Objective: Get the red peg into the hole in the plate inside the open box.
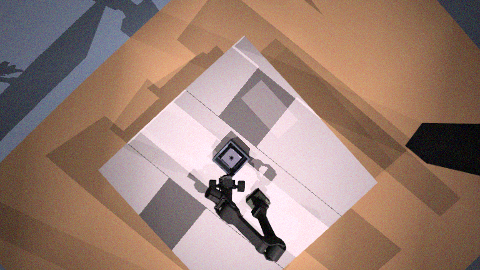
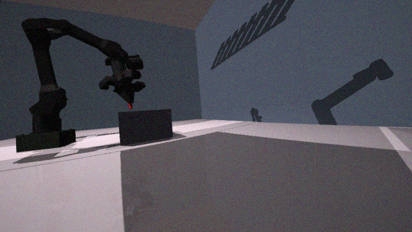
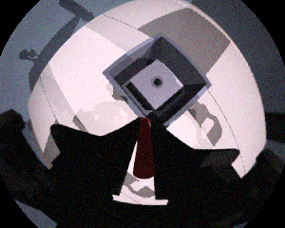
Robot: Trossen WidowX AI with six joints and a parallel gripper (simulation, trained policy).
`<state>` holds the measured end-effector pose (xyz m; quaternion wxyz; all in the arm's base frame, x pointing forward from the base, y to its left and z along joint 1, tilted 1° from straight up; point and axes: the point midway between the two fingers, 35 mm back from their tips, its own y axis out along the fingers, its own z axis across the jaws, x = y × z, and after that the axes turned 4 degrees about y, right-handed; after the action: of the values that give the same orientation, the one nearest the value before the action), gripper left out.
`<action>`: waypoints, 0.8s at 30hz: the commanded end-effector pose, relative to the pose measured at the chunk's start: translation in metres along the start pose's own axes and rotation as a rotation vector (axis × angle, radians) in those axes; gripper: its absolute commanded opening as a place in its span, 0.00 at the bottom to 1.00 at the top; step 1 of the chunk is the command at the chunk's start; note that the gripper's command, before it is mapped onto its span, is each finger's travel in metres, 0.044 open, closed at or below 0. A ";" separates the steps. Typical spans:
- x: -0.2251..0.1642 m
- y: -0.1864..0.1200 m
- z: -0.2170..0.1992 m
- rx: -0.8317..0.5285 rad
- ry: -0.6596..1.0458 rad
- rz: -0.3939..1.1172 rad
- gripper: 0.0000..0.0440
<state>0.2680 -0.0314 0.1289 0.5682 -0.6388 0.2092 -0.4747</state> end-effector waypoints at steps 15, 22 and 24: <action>0.055 0.033 -0.006 -0.007 0.113 -0.018 0.00; 0.066 0.048 -0.009 -0.013 0.140 0.001 0.01; 0.068 0.053 -0.009 -0.016 0.145 0.009 0.01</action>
<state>0.3014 -0.1001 0.1075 0.5458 -0.6106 0.2531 -0.5150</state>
